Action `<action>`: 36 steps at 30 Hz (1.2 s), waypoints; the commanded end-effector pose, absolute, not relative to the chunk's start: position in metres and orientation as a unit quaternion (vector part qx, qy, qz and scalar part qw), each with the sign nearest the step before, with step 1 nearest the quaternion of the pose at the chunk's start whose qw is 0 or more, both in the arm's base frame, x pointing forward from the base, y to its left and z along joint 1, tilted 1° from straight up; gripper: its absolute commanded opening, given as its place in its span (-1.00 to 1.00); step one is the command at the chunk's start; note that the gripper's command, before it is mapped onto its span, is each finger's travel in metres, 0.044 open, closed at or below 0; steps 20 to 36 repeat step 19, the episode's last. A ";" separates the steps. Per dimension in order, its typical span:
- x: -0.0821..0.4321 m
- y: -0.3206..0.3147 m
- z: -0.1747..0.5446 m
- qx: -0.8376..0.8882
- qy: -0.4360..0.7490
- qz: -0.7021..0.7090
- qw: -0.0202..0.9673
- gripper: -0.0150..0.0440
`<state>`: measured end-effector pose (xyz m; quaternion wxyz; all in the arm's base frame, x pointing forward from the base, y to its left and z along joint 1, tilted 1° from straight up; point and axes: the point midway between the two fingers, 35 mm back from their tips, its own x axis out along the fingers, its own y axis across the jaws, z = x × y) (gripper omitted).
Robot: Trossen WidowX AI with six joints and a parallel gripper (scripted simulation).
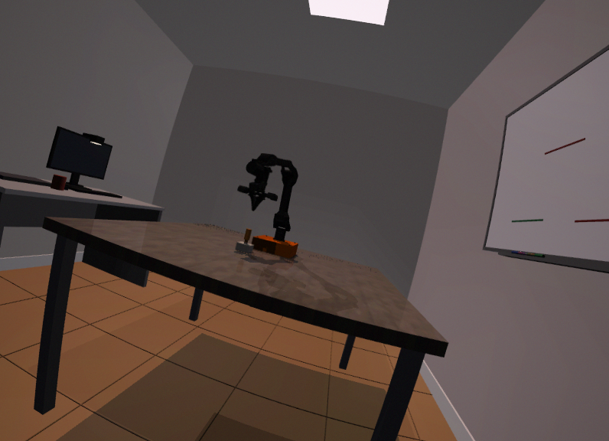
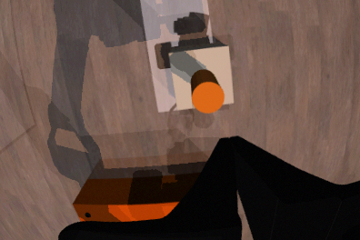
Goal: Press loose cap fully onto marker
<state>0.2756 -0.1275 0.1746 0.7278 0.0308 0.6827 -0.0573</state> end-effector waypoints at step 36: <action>0.273 -0.126 0.179 0.033 0.687 -0.057 0.724 1.00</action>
